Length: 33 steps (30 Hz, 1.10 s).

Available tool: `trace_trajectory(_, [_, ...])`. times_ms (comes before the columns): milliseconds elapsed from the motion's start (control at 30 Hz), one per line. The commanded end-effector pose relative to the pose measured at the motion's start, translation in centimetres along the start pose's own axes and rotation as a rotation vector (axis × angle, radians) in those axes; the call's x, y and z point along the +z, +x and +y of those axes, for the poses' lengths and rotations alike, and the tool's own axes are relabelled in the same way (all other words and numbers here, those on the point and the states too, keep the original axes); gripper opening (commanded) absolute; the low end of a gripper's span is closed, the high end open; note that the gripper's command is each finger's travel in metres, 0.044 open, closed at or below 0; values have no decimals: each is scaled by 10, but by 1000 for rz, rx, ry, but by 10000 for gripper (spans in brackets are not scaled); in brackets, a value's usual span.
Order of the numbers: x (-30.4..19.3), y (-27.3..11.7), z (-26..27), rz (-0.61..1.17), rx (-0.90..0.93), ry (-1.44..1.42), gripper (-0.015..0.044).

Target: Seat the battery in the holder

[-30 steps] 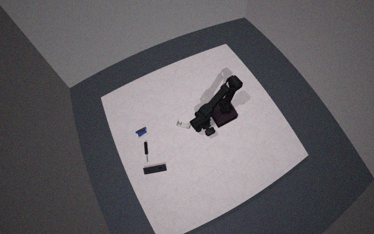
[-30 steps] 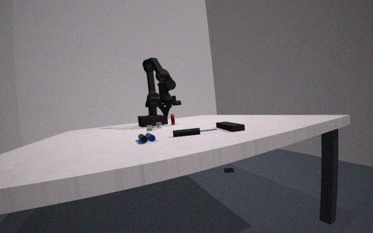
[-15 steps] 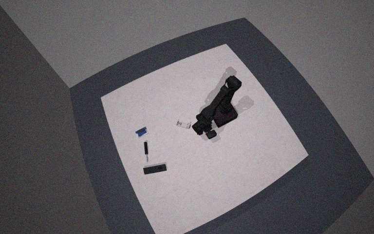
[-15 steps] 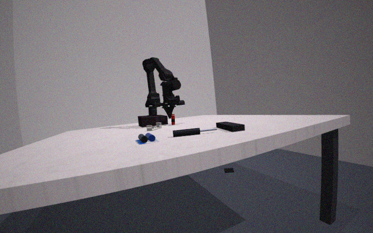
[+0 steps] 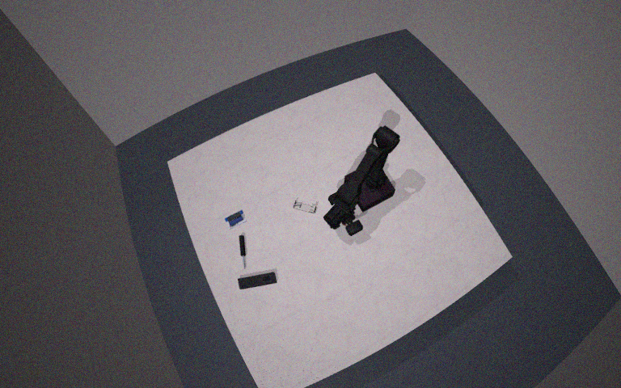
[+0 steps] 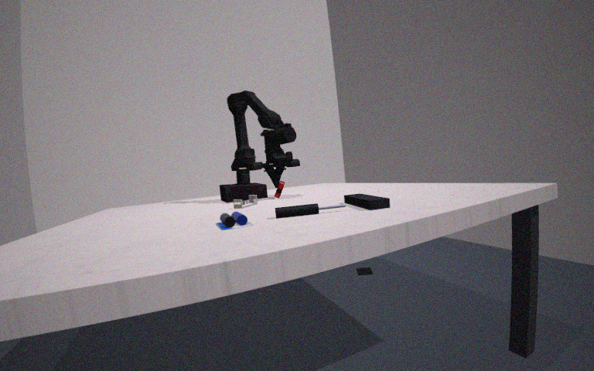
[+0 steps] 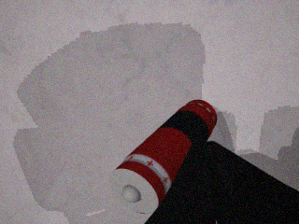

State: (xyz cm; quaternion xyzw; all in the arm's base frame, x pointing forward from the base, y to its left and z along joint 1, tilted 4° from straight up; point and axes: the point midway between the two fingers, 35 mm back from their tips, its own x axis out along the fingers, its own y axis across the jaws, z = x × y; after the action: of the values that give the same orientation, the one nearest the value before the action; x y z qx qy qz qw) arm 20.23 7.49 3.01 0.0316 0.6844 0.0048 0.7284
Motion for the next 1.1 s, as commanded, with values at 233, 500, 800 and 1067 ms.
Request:
trace_trajectory(233, [-1, 0, 17, 0, -1, 3, 0])
trace_trajectory(500, [0, -11, 19, 2, 3, -2, 0])
trace_trajectory(800, [-1, -79, 19, -1, -1, 3, 0])
trace_trajectory(1067, [-1, -78, 19, 2, 3, 3, 0])
